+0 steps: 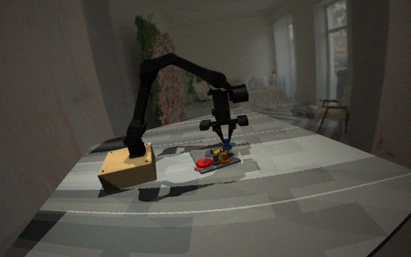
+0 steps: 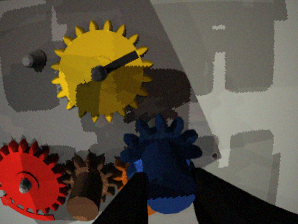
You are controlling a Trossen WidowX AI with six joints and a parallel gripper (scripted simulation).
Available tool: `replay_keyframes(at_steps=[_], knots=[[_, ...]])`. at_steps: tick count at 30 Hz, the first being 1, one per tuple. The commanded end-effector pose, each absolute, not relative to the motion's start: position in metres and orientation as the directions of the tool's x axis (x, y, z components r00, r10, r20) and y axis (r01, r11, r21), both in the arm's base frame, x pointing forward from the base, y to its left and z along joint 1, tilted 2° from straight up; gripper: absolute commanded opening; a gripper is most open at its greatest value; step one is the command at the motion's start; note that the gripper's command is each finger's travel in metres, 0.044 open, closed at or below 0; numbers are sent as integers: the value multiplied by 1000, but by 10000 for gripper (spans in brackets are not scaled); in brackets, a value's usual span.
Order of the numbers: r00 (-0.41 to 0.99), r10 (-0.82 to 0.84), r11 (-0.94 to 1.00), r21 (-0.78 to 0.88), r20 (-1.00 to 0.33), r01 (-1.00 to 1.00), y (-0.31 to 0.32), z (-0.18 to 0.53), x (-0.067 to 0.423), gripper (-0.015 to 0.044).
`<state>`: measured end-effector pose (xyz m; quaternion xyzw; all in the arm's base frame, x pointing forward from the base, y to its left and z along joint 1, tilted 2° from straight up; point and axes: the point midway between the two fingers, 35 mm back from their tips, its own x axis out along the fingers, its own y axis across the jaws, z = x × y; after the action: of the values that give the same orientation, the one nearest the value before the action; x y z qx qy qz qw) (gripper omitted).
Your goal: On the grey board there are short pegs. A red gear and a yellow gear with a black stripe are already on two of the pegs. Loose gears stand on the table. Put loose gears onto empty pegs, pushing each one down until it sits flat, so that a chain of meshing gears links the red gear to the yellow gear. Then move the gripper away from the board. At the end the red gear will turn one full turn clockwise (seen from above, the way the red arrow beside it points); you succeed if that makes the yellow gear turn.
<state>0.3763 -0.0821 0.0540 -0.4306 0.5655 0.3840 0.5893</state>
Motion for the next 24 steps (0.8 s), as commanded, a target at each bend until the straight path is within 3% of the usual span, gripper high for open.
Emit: replay_keyframes(at_steps=[1,9,24], knots=[[64,-31,275,-70,-997,-959,-82,47,376,0],[64,-31,322,-71,-997,-944,-83,37,377,0],[64,-31,645,-69,-997,-761,-83,21,378,0]])
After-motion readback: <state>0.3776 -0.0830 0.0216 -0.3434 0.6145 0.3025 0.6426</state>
